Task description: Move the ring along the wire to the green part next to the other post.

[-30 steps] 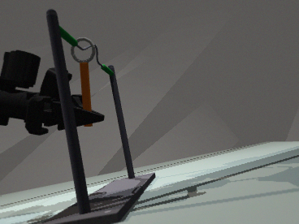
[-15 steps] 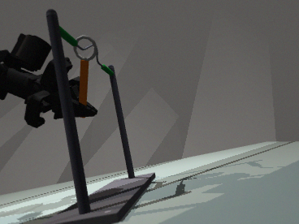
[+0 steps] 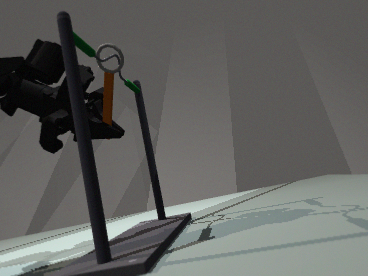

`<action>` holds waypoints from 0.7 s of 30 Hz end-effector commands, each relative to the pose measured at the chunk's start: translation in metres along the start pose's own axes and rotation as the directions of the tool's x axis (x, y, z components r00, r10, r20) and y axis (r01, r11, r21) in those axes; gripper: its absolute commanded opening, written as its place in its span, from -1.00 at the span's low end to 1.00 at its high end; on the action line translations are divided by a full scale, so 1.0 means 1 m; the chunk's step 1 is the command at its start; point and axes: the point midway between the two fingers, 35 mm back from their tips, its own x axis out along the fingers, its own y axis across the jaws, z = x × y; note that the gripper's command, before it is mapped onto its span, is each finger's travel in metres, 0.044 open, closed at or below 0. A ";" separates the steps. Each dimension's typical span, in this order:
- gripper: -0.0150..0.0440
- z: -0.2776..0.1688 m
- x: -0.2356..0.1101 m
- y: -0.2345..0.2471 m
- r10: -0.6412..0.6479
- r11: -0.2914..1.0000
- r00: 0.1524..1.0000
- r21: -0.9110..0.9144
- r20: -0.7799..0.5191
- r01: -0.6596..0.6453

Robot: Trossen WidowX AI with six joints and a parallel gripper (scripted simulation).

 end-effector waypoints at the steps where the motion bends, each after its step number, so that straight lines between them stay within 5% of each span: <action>1: -1.00 0.001 0.000 0.004 -0.006 1.000 1.000 -0.001 0.004 0.006; 21: -1.00 0.006 0.000 -0.013 -0.052 0.954 0.998 -0.294 0.031 0.059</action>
